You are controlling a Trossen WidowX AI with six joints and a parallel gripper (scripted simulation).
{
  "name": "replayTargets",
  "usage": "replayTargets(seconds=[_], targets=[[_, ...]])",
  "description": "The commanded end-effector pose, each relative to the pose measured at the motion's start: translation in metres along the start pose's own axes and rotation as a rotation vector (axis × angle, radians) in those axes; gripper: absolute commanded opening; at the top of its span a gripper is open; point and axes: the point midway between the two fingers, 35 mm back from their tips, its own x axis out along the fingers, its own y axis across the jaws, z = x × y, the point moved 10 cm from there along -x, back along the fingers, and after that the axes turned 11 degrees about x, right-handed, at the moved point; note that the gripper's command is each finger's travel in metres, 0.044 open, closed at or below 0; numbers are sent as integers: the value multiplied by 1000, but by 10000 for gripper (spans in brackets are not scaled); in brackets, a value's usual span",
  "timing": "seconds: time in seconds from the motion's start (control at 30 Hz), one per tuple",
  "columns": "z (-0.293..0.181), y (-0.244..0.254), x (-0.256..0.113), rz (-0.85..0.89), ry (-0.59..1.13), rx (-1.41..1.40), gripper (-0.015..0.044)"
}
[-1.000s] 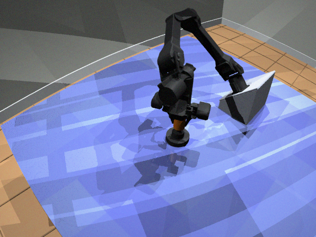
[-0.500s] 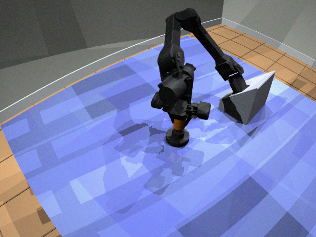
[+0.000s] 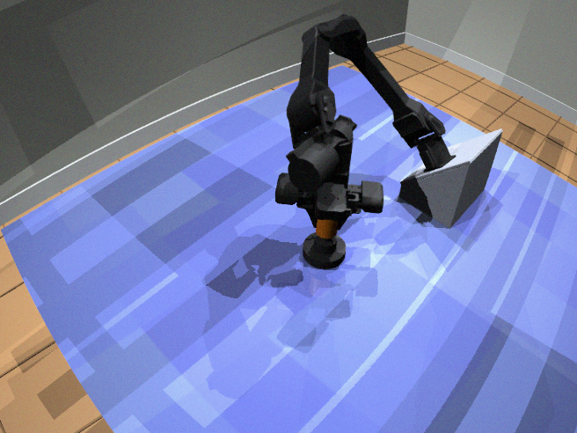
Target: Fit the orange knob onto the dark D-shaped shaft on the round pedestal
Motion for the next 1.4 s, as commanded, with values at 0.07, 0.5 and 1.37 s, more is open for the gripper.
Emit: replayTargets(seconds=[0.07, 0.5, 1.37], targets=[[0, 2, 0, -2, -3, -10, 0], [-1, 1, -4, -2, -3, -10, 0], [1, 0, -3, -2, -3, -219, 0]])
